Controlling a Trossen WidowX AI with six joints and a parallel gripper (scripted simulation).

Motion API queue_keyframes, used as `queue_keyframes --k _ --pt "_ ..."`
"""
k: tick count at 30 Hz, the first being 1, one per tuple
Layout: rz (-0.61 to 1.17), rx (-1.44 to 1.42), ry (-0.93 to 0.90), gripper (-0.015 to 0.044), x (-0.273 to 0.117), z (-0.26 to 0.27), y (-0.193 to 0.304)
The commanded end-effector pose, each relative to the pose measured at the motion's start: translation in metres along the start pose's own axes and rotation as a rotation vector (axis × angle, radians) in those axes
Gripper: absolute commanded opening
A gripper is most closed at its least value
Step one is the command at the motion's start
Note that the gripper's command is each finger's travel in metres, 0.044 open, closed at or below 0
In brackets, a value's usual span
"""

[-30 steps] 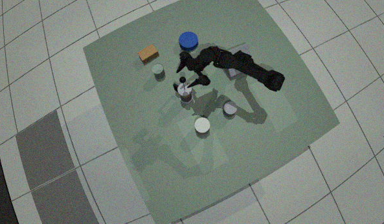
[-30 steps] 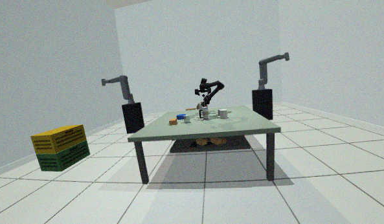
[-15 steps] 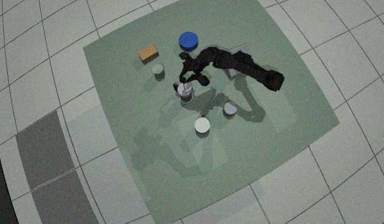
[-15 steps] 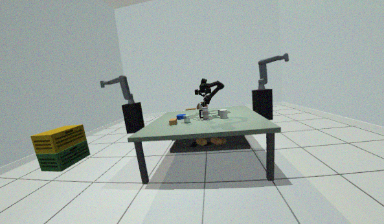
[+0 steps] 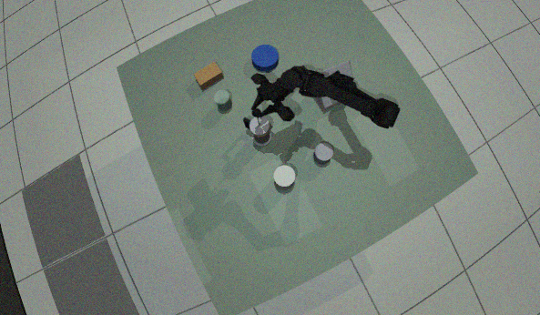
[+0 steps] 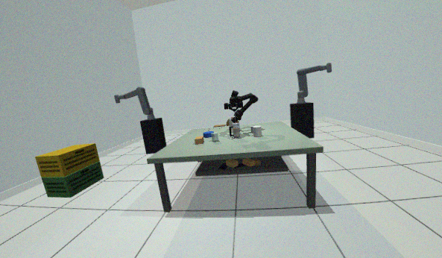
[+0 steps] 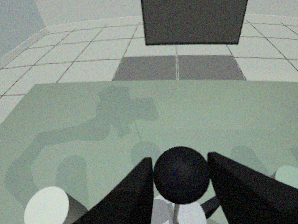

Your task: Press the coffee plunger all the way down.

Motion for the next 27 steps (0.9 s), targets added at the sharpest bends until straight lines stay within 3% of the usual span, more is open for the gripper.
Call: queue_keyframes --k 1,27 --pt "0.011 0.007 0.006 0.0127 0.006 -0.004 0.008" --pt "0.014 0.005 0.011 0.0127 0.033 -0.016 0.039"
Point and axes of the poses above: the point midway between the two fingers, 35 mm back from their tips, its own x axis out along the fingers, its own z axis across the jaws, y = z × x, the point moved 10 cm from there along -x, back along the fingers, and after that the axes turned 13 degrees about x, right-handed, at the moved point
